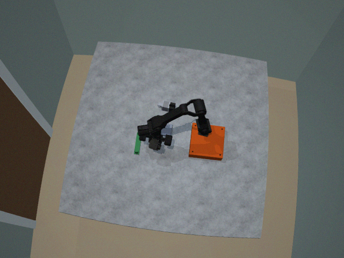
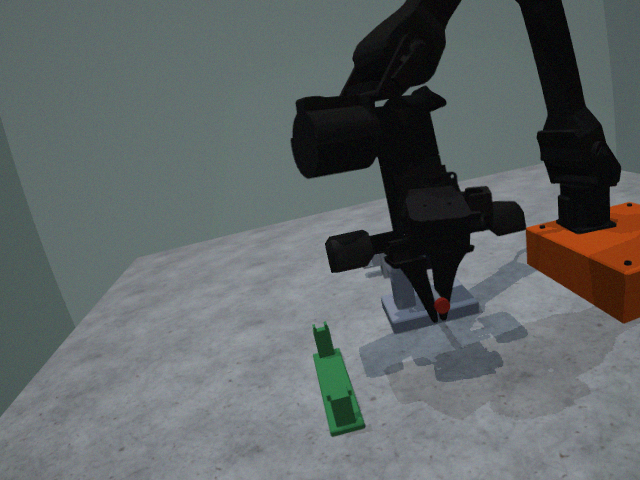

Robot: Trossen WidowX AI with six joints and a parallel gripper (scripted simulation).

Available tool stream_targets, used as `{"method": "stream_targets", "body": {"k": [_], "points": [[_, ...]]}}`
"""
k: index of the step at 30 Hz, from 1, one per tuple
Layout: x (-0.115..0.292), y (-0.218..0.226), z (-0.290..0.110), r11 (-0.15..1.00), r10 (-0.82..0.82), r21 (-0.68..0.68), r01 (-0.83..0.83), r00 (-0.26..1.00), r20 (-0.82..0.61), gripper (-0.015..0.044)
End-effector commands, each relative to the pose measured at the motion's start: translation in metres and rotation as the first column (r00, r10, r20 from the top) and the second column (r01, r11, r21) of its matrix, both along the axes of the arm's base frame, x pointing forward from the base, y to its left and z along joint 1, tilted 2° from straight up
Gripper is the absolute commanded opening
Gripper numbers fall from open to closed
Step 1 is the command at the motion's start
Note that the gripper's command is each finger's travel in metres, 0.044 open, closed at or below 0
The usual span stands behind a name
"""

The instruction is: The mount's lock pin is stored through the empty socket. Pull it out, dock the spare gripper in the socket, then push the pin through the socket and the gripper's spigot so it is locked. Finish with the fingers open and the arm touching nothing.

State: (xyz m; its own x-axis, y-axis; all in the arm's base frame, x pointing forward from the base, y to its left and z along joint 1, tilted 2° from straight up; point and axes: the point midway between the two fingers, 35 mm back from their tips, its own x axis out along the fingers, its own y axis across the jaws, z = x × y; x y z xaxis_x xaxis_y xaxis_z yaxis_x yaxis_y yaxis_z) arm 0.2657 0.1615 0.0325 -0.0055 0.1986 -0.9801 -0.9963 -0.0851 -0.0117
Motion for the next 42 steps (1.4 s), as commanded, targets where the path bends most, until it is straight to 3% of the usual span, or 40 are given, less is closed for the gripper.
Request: {"method": "stream_targets", "body": {"k": [1,42], "points": [[0.001,0.004,0.000,1.000,-0.004,-0.001,0.004,1.000,0.000,0.0000],[-0.004,0.052,0.007,1.000,-0.004,-0.007,0.004,1.000,0.003,0.0000]]}}
